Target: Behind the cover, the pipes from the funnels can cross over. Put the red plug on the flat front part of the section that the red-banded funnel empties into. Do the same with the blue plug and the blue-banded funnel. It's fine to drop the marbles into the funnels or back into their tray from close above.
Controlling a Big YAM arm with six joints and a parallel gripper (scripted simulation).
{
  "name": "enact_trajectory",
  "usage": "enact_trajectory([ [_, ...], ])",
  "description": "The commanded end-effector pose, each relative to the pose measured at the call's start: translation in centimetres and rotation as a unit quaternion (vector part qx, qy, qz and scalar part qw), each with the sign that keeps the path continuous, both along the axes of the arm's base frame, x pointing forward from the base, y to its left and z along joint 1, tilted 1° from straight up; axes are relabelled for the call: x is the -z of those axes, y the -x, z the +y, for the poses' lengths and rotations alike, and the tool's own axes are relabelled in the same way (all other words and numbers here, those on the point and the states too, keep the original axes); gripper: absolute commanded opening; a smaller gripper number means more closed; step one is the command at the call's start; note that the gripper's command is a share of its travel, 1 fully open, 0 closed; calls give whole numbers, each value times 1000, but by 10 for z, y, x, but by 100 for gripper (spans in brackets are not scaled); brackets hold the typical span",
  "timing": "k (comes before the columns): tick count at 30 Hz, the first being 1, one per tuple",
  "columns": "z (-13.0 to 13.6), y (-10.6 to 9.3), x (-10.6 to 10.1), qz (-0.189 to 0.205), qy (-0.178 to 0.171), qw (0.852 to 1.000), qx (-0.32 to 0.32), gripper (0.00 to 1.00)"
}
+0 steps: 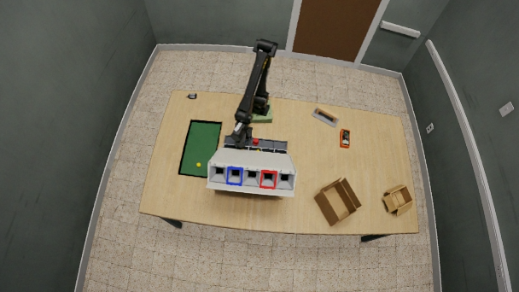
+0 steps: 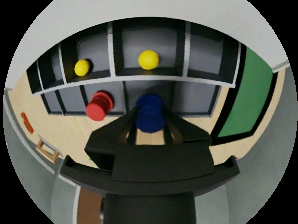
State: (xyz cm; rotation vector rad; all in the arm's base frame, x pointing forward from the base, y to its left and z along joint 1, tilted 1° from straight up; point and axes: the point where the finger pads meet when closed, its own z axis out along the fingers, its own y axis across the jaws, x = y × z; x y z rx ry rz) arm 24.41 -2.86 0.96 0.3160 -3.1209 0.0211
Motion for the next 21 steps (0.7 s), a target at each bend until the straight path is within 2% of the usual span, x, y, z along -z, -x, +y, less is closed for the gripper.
enact_trajectory([
  [1,-4,-1,2,-6,-1,1000,3,0],
  [21,-3,3,4,-10,-1,1000,3,0],
])
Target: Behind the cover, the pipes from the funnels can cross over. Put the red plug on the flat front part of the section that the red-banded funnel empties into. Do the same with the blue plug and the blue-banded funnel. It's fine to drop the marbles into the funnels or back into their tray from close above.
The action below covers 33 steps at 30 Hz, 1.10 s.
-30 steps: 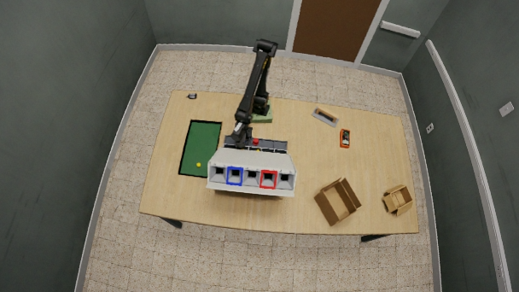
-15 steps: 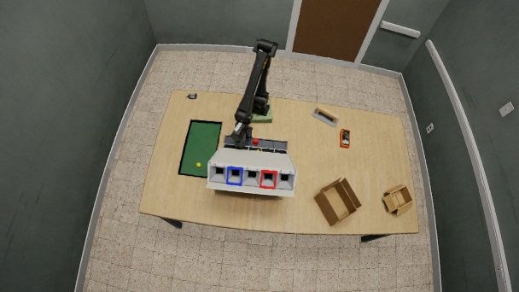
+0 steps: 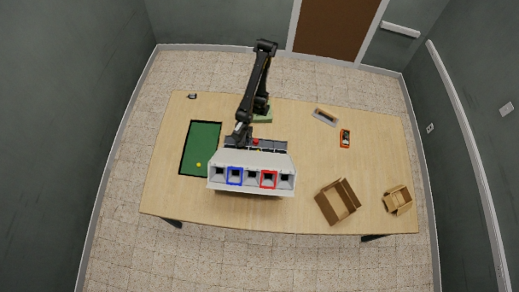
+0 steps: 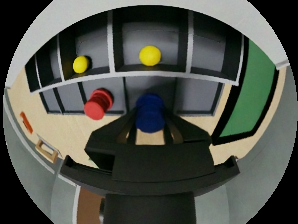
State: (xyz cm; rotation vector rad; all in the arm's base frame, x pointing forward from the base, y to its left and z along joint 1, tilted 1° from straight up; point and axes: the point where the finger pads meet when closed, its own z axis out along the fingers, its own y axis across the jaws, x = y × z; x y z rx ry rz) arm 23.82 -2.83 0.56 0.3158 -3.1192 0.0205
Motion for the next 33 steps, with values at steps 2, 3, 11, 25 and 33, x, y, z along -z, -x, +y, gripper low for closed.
enact_trajectory([
  [2,-4,-3,0,-10,-1,1000,3,0],
  [3,-4,-3,0,-10,-1,1000,3,0],
  [11,-4,-3,0,-10,-1,1000,3,0],
  [25,-4,-3,0,-10,-1,1000,3,0],
  [33,-3,-1,6,-2,-1,1000,2,0],
])
